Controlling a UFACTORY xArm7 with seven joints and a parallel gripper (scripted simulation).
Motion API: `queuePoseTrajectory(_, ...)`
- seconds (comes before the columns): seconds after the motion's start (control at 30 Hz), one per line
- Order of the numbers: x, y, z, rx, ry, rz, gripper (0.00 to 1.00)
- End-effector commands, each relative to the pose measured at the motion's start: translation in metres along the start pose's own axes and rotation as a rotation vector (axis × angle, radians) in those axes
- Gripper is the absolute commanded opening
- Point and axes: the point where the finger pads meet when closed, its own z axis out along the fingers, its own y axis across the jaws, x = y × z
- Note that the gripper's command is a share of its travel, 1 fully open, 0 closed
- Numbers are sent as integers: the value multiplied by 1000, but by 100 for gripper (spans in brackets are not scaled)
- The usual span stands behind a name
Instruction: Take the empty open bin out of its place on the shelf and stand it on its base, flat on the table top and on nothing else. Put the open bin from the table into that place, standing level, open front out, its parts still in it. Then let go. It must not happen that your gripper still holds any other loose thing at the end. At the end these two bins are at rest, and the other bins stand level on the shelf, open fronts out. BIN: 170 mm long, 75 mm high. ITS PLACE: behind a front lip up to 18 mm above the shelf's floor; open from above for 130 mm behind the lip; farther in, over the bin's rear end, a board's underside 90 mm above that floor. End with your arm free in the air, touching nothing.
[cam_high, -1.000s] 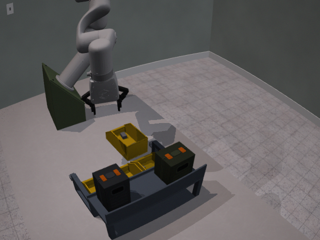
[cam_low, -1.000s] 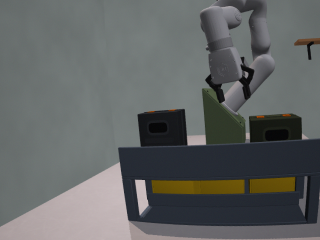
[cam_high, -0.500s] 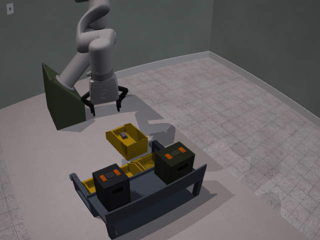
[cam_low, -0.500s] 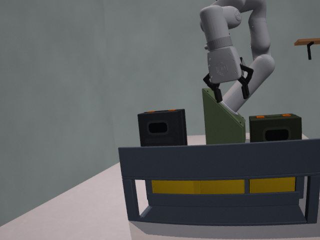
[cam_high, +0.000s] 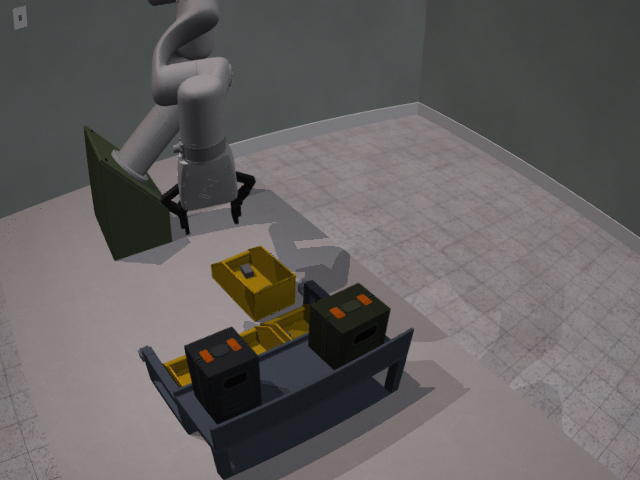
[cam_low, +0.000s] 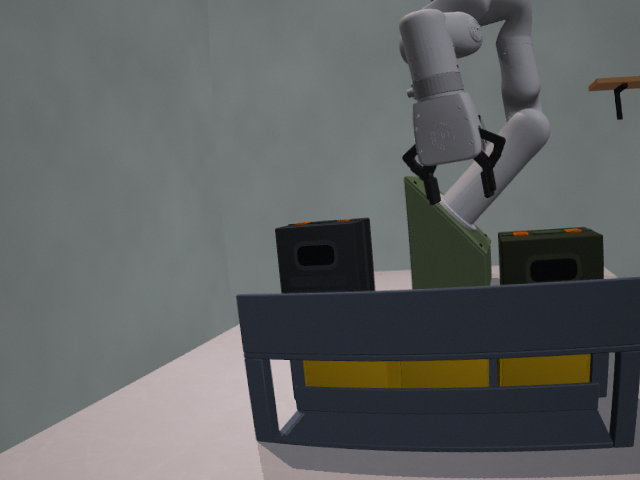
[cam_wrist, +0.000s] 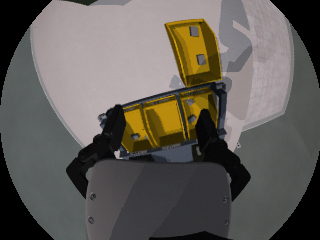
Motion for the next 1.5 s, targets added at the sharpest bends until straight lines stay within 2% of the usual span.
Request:
queuePoseTrajectory(0.0,-7,-3,-4,13,-24,-49,100)
queuePoseTrajectory(1.47,-23,-10,-12,53,-81,-200,100)
